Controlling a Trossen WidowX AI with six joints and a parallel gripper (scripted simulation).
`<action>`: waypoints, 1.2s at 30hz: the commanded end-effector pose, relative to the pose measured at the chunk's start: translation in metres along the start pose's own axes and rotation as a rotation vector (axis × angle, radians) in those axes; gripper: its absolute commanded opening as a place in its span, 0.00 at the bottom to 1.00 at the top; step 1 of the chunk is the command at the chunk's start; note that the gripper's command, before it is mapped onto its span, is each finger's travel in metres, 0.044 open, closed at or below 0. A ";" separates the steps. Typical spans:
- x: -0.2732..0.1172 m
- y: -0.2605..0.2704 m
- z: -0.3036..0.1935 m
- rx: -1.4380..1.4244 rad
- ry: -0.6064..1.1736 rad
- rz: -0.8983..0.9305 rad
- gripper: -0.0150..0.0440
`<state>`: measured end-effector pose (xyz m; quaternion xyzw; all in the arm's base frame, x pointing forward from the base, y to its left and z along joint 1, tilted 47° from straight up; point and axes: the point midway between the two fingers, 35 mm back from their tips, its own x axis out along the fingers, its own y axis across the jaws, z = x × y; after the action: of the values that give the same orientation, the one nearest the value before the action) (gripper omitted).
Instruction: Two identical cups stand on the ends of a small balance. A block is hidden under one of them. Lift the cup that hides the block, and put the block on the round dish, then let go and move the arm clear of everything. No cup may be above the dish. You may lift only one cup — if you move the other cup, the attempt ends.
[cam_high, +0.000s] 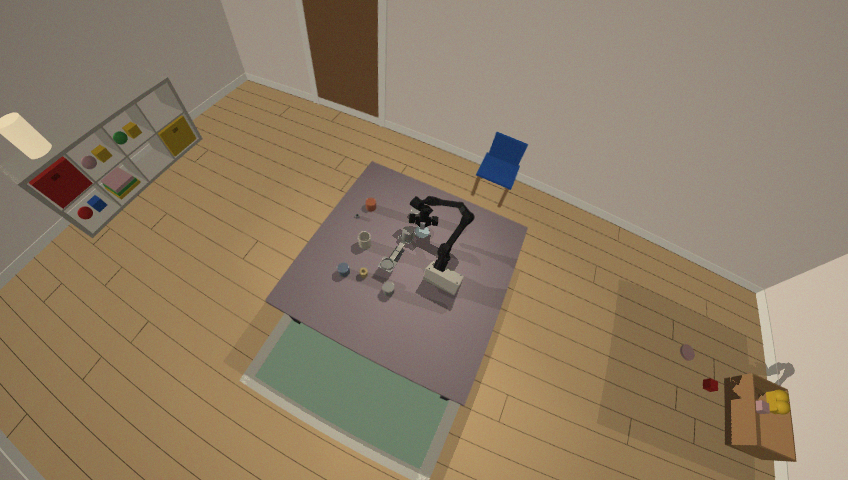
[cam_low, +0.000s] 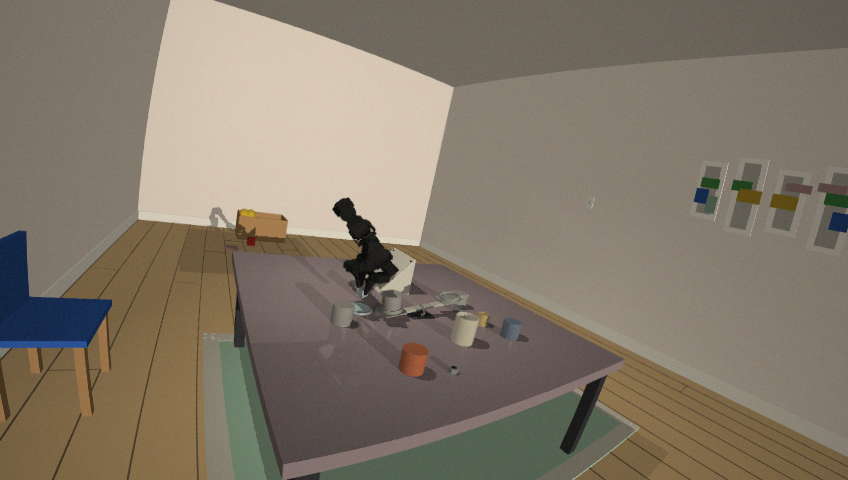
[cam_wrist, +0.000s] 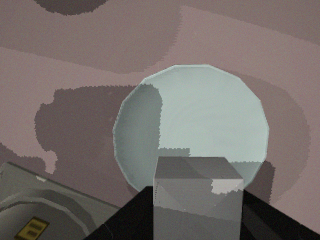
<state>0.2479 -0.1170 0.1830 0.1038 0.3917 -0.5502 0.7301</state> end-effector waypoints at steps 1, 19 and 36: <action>0.015 -0.003 0.001 0.003 -0.003 -0.002 0.25; 0.045 -0.004 0.002 0.003 -0.007 -0.003 0.25; 0.046 -0.004 0.002 0.008 -0.011 -0.003 0.79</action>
<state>0.2495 -0.1534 0.1539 0.1028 0.3862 -0.5526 0.7314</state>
